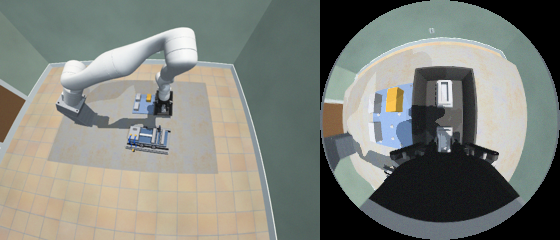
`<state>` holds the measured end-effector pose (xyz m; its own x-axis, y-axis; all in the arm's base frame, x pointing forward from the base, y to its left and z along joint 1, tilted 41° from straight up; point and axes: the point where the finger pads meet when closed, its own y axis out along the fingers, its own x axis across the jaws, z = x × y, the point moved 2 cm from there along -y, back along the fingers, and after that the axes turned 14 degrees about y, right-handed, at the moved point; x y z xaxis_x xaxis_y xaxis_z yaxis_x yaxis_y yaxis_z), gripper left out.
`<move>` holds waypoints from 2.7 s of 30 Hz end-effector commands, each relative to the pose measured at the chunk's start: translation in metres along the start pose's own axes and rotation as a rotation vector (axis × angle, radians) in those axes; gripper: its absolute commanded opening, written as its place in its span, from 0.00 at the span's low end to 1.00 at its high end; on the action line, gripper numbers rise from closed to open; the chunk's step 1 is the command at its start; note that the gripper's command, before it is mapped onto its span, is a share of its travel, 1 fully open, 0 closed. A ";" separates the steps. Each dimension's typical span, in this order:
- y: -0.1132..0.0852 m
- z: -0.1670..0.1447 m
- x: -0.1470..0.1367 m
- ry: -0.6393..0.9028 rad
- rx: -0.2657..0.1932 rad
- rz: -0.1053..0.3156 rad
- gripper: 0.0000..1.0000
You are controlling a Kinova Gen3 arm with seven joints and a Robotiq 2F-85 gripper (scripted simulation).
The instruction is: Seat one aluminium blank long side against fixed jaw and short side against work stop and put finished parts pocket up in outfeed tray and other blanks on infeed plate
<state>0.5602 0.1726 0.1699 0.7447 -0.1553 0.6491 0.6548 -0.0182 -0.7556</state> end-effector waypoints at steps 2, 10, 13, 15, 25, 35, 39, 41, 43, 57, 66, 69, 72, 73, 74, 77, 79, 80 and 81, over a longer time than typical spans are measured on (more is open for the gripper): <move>-0.001 0.000 0.001 0.000 0.001 -0.001 0.00; -0.001 0.000 0.001 0.000 0.001 -0.001 0.00; -0.001 0.000 0.001 0.000 0.001 -0.001 0.00; -0.001 0.000 0.001 0.000 0.001 -0.001 0.67; -0.001 0.000 0.001 0.000 0.001 -0.001 0.67; -0.001 0.000 0.001 0.000 0.001 -0.001 0.67; -0.001 0.000 0.001 0.000 0.001 -0.001 0.67; -0.001 0.000 0.001 0.000 0.001 -0.001 0.67; -0.001 0.000 0.001 0.000 0.001 -0.001 0.67; -0.006 0.000 0.001 0.000 0.001 -0.001 0.67; -0.030 0.000 0.001 0.000 0.001 -0.001 0.67; -0.043 0.000 0.001 0.000 0.001 -0.001 0.67; -0.058 0.000 0.000 0.000 0.001 -0.001 0.67; -0.063 0.000 0.000 0.000 0.001 -0.001 0.67; -0.063 0.000 0.000 0.000 0.001 -0.001 0.67; -0.073 0.000 0.000 0.000 0.001 -0.001 0.67; -0.083 0.000 0.000 0.000 0.001 -0.001 0.67; -0.088 0.000 0.000 0.000 0.001 -0.001 0.67; -0.093 0.000 0.000 0.000 0.001 -0.001 0.67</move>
<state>0.5030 0.1745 0.2219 0.7590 -0.1533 0.6328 0.6376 -0.0216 -0.7701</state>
